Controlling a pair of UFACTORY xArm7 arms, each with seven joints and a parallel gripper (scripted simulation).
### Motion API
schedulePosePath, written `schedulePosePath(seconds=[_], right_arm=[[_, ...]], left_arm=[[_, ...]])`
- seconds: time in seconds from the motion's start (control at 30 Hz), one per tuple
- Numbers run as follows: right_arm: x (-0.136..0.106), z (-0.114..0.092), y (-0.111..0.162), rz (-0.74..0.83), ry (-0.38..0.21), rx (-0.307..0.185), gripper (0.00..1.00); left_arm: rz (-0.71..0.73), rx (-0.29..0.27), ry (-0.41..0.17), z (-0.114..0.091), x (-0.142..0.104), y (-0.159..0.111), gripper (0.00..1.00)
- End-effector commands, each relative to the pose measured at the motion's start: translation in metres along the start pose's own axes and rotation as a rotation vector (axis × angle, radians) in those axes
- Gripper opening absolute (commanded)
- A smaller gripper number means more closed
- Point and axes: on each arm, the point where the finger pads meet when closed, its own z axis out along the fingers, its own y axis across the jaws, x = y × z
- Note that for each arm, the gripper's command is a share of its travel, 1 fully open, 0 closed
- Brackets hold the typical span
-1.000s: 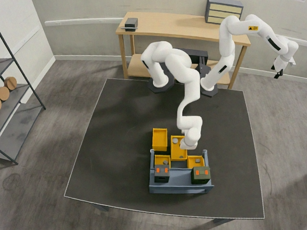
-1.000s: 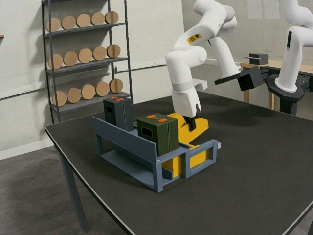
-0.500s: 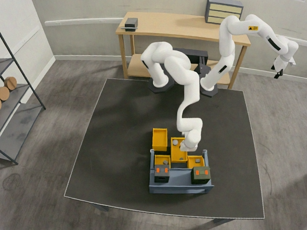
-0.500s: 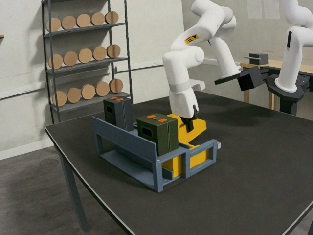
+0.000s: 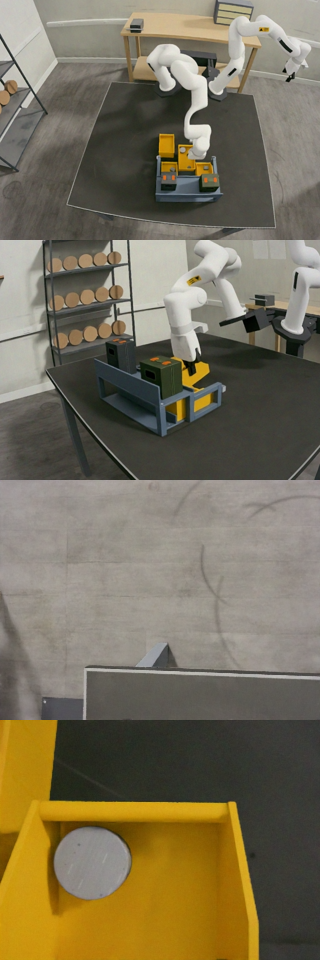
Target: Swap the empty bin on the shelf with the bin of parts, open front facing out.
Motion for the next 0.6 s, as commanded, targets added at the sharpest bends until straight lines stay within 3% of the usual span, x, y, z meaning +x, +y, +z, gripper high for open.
schedulePosePath(seconds=[0.0,0.57], right_arm=[[-0.0047,-0.0041,0.0011,-0.001,-0.006,-0.002,0.00],[-0.0095,-0.0052,0.0011,-0.001,-0.006,-0.002,0.00]], left_arm=[[-0.001,-0.001,0.004,-0.0016,0.0010,-0.0001,1.00],[-0.001,-0.001,0.004,-0.0016,0.0010,-0.0001,1.00]])
